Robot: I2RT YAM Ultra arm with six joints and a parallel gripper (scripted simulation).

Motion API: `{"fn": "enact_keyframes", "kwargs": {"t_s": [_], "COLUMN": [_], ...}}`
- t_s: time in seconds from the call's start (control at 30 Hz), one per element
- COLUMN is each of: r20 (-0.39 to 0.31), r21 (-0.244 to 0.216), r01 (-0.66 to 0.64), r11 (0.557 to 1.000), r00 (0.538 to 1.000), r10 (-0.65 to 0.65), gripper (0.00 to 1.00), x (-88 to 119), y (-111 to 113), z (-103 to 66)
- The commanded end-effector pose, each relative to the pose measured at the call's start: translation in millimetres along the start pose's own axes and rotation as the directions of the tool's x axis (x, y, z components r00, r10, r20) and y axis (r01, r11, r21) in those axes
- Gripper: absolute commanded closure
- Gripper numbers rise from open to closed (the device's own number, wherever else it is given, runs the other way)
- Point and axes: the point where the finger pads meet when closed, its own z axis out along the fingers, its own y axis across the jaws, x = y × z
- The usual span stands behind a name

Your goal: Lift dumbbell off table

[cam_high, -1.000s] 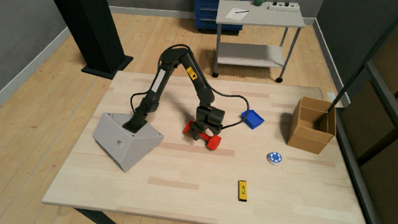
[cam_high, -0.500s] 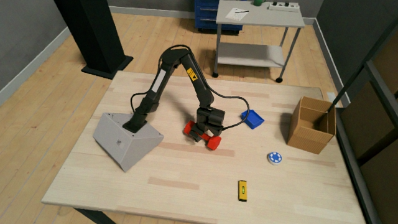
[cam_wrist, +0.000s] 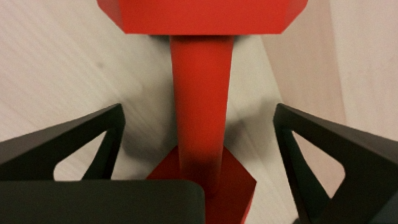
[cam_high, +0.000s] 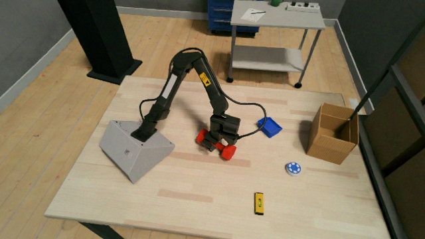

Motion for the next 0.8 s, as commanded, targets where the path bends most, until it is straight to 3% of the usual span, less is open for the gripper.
{"fn": "enact_keyframes", "kwargs": {"t_s": [0.0, 0.63, 0.67, 0.77], "r20": [0.012, 0.012, 0.012, 0.012], "r21": [0.013, 0.013, 0.013, 0.013], "r01": [-0.021, -0.021, -0.021, -0.021], "r11": [1.0, 1.0, 1.0, 1.0], "r00": [1.0, 1.0, 1.0, 1.0], "r10": [0.021, 0.021, 0.021, 0.021], "gripper": [0.0, 0.0, 1.0, 1.0], "x": [-2.7, -2.7, -2.7, -2.6], "y": [-8.5, -8.5, -8.5, -8.5], "z": [0.0, 0.0, 0.0, 0.0]}}
